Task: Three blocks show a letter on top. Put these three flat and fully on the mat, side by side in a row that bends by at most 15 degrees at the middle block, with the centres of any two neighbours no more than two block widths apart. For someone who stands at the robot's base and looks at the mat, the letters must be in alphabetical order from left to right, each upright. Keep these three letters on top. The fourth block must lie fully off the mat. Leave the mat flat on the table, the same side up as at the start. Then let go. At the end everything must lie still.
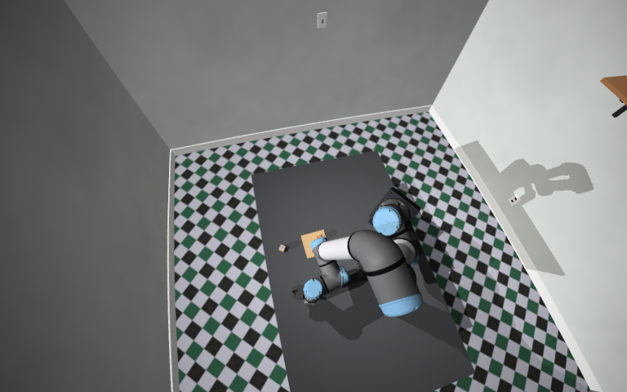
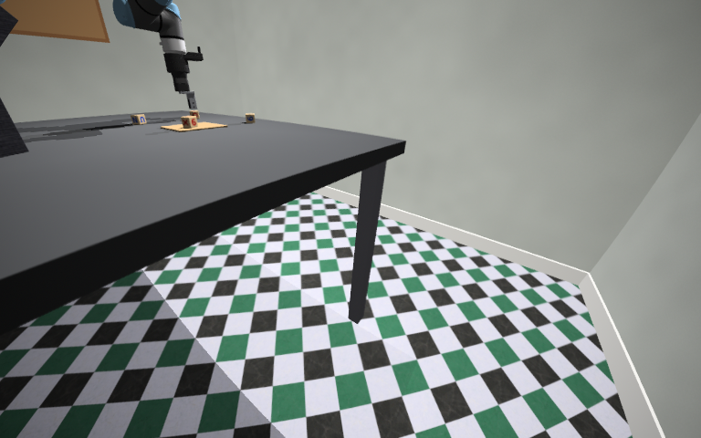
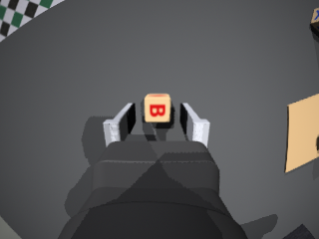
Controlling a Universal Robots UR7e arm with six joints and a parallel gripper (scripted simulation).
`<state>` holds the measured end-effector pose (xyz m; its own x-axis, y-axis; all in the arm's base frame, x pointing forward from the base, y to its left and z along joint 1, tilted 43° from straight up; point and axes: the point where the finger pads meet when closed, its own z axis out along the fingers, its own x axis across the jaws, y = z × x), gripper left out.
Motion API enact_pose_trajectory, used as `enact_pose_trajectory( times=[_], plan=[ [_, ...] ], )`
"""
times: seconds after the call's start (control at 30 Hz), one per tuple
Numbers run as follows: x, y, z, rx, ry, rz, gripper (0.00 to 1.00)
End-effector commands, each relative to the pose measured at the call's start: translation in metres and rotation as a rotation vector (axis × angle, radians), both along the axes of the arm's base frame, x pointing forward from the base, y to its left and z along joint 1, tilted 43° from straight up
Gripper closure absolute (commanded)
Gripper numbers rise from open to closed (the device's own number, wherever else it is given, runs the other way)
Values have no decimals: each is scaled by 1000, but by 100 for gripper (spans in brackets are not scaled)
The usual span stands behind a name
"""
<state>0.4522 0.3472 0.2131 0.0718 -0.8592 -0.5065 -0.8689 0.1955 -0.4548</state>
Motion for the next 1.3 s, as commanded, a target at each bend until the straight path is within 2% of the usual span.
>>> enact_pose_trajectory(
  times=[0.0,0.63,1.27],
  plan=[
    [0,0,1,0,-1,0,0],
    [1,1,-1,0,-1,0,0],
    [17,16,-24,0,-1,0,0]
  ],
)
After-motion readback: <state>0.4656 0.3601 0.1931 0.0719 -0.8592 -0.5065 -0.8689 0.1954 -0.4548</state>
